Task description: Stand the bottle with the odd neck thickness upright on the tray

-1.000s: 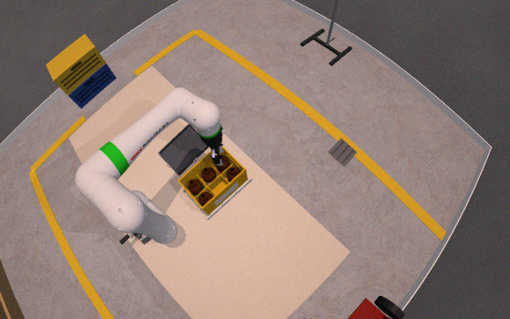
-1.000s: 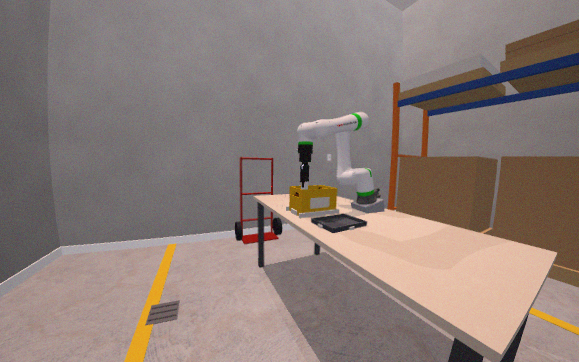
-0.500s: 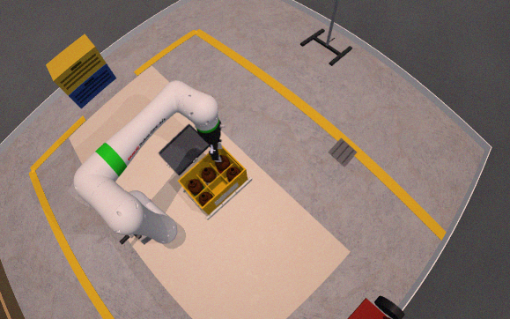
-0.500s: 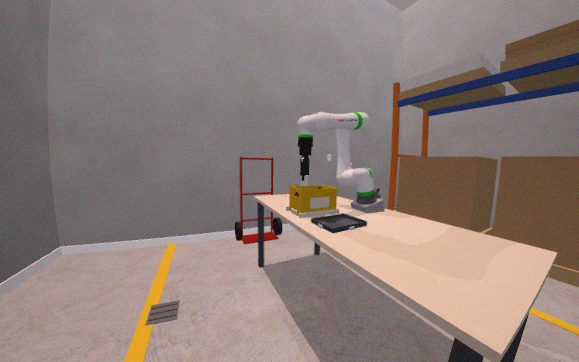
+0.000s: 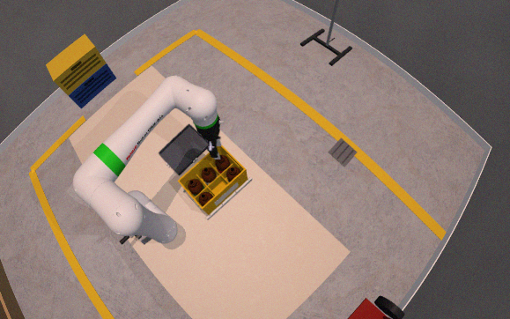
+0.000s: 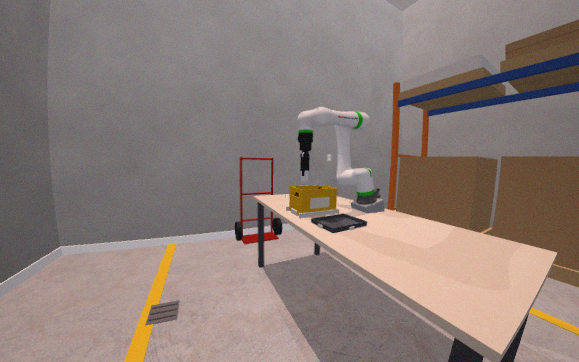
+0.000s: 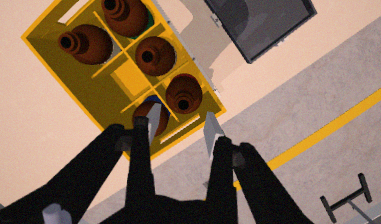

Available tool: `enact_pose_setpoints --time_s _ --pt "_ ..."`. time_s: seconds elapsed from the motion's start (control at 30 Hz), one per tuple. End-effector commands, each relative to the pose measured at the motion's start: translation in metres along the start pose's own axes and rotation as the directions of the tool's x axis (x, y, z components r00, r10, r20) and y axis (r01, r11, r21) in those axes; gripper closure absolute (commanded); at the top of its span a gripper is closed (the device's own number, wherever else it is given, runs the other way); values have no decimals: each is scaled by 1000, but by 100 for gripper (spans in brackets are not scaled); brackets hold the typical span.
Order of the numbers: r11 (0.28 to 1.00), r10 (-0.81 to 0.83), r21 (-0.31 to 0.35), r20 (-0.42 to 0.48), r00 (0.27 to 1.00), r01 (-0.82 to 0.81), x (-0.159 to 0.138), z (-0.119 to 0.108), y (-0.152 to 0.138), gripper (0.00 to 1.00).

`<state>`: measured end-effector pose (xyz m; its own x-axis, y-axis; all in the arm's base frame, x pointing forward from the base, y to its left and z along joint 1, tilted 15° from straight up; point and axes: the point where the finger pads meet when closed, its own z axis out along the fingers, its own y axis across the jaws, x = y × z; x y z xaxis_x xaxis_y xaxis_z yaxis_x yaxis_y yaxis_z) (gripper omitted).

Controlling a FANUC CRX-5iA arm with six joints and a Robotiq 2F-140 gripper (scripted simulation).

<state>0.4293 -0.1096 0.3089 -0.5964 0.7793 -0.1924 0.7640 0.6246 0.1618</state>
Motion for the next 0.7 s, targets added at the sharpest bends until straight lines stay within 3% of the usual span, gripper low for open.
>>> enact_pose_setpoints --time_s 0.0,0.17,0.2,0.67 --pt "1000 0 -1 1 1000 0 0 -3 0 56" --pt "1000 0 -1 1 1000 0 0 -3 0 56" --pt "1000 0 -1 1 1000 0 0 -3 0 90" --pt "1000 0 -1 1 1000 0 0 -3 0 90"
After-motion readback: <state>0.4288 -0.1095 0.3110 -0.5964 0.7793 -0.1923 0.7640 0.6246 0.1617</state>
